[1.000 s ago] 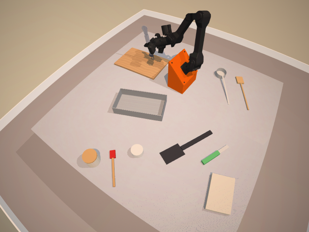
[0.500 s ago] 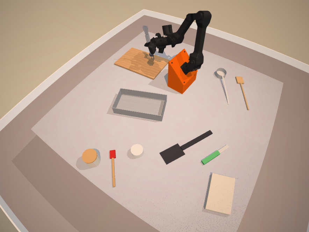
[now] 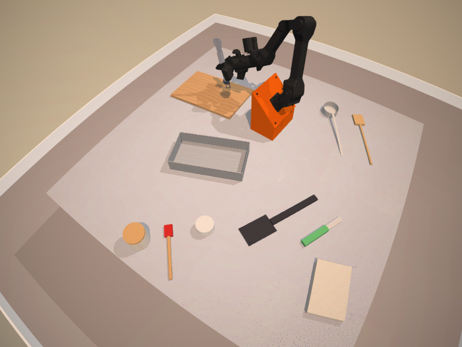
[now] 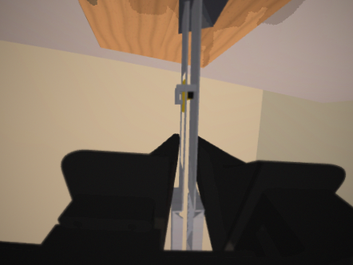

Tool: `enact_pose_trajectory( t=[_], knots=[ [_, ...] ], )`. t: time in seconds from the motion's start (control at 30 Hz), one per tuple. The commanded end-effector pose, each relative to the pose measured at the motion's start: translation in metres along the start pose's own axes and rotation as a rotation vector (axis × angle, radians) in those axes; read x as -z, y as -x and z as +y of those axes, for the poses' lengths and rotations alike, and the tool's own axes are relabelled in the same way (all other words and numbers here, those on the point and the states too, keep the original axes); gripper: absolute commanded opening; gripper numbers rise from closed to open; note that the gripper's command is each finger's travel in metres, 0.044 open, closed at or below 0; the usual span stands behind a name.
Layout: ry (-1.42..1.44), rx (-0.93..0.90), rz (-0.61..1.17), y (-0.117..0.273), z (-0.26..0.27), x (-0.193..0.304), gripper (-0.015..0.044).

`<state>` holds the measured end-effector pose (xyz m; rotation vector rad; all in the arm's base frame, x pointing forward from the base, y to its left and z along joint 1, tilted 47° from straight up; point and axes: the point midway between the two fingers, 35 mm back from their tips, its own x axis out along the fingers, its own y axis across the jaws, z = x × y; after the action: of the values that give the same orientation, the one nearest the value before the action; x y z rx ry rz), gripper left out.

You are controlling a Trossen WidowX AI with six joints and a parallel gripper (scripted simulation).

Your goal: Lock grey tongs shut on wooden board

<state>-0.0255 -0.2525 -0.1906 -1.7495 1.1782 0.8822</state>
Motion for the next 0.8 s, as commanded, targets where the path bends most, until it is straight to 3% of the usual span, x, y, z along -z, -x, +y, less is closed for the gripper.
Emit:
enact_pose_trajectory(
  t=[0.0,0.27,0.77],
  knots=[
    [0.006,0.005,0.008,0.000,-0.001,0.002,-0.0150],
    [0.002,0.008,-0.016,-0.004,0.001,0.001,-0.0150],
    [-0.027,0.032,-0.244,-0.038,0.010,-0.003,-0.0150]
  ],
)
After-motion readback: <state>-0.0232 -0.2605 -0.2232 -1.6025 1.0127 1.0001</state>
